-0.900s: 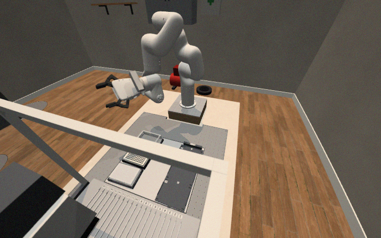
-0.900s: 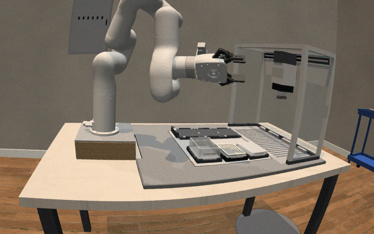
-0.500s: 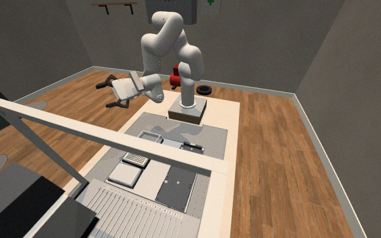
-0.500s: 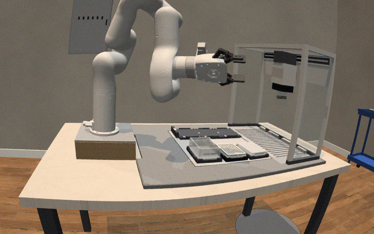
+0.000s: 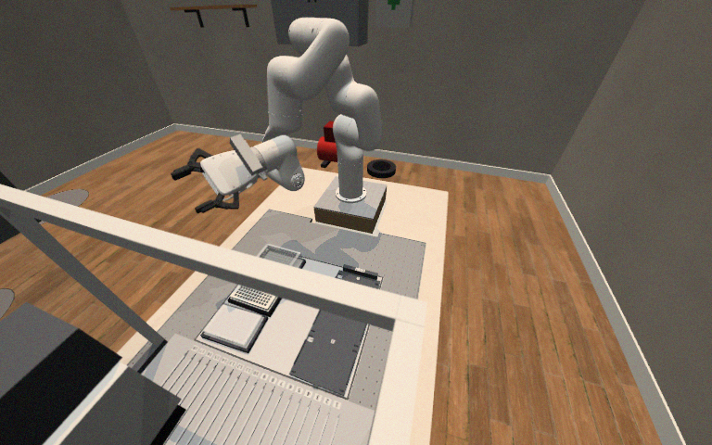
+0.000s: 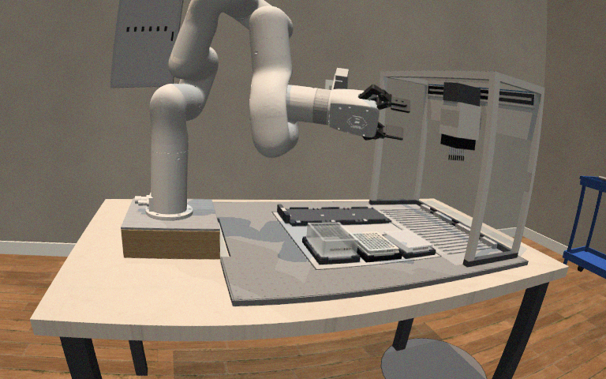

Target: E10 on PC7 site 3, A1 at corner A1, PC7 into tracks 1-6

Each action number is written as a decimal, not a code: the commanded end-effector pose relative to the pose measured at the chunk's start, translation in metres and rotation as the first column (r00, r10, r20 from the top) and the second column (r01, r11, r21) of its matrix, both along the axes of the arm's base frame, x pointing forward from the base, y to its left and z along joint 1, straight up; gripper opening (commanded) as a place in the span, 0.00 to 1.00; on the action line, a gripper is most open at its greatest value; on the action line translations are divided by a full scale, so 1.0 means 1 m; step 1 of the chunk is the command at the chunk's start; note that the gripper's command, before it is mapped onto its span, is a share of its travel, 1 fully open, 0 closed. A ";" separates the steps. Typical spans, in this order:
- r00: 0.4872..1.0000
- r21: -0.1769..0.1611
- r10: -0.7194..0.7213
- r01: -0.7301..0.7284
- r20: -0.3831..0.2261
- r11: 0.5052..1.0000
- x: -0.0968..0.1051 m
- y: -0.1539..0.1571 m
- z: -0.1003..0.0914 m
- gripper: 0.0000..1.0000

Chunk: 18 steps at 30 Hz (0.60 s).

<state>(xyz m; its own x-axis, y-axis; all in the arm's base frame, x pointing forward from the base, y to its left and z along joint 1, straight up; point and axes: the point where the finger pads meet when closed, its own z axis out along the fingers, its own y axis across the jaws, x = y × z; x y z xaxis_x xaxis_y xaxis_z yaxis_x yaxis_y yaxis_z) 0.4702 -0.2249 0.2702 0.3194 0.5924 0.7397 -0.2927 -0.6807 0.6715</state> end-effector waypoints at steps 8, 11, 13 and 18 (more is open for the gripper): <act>0.993 0.136 0.044 -0.029 -0.109 0.990 0.035 0.011 -0.016 1.00; 0.985 0.197 0.064 -0.032 -0.160 0.980 0.047 0.019 -0.022 1.00; 0.981 0.221 0.073 -0.032 -0.180 0.975 0.053 0.022 -0.026 1.00; 0.962 0.300 0.103 -0.023 -0.252 0.954 0.066 0.035 -0.036 1.00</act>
<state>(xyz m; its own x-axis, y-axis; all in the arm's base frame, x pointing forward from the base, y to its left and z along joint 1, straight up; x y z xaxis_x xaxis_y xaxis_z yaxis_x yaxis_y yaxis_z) 0.5250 -0.1982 0.2390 0.4493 0.4315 0.7823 -0.1216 -0.8380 0.5320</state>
